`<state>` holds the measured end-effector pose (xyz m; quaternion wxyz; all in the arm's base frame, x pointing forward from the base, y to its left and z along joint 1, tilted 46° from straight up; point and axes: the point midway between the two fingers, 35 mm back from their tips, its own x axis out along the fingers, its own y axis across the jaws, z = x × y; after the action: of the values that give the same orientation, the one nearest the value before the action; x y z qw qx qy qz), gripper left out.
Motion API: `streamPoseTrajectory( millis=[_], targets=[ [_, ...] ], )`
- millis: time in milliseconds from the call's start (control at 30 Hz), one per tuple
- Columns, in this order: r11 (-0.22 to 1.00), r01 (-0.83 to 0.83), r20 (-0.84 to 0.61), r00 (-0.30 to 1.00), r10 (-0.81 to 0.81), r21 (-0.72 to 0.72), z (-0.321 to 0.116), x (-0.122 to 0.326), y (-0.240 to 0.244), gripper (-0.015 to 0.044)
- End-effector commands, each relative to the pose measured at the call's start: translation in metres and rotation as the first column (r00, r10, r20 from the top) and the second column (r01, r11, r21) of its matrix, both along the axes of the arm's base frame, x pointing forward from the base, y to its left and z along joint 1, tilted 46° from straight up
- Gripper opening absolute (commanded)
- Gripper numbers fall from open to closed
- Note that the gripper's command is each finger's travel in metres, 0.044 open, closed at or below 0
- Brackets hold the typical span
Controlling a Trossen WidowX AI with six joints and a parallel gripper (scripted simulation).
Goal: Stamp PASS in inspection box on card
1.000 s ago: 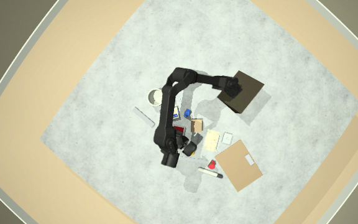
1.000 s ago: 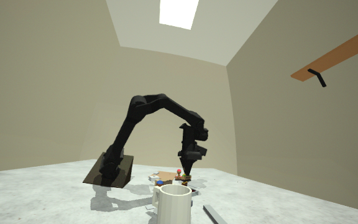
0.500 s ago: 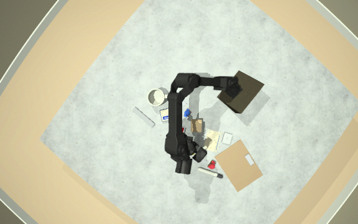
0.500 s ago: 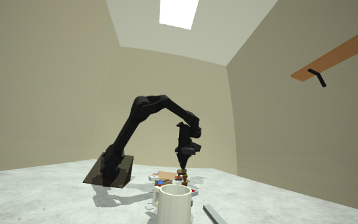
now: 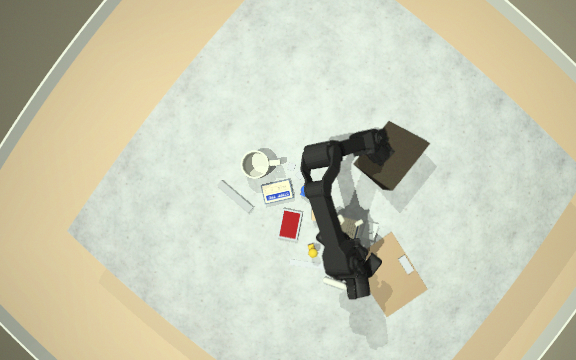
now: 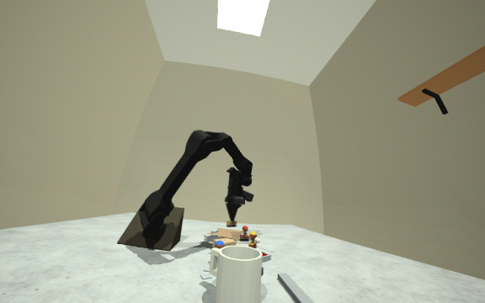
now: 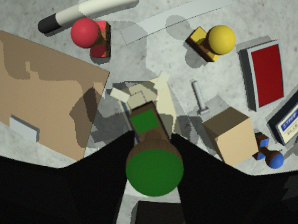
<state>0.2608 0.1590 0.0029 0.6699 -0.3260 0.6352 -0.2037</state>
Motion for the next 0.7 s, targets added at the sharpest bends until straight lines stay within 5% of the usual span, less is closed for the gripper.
streamPoseTrajectory(
  millis=[0, 667],
  targets=[
    [1.000, 0.001, -0.001, 1.000, -0.001, -0.003, -0.0106, -0.0125, 0.0068, 0.0000],
    [1.000, 0.000, 0.000, 1.000, 0.000, -0.002, -0.0189, -0.0104, -0.0002, 0.0000]
  ],
)
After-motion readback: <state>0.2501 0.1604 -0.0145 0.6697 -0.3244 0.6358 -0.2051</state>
